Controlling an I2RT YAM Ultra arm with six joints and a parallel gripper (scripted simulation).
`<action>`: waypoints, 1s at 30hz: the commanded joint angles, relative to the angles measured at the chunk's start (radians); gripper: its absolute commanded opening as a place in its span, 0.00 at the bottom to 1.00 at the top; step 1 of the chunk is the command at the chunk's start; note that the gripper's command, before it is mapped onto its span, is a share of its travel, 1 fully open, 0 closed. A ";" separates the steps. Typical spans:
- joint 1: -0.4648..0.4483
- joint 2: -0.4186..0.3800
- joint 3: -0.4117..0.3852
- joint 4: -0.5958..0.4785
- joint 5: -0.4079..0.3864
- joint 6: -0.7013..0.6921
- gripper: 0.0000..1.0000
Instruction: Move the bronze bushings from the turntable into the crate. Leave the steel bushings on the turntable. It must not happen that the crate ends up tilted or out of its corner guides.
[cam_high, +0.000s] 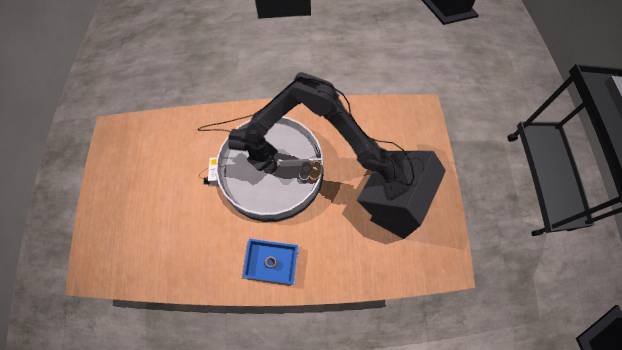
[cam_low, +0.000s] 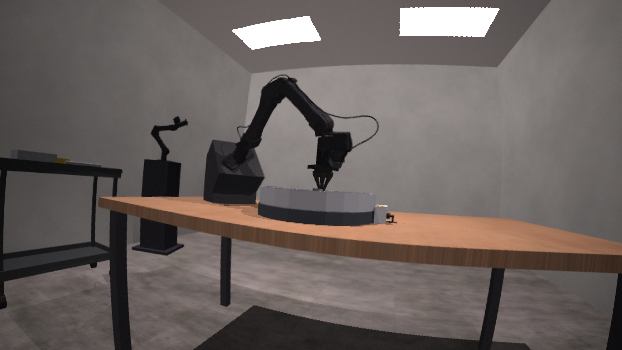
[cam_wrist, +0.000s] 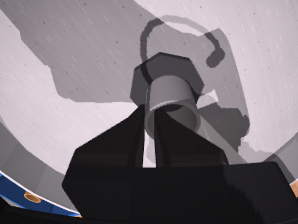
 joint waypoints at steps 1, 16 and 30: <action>0.017 -0.029 0.033 -0.005 0.000 -0.002 0.00; 0.009 0.001 0.044 0.006 -0.004 -0.007 0.00; 0.009 -0.005 0.044 0.006 -0.004 -0.007 0.00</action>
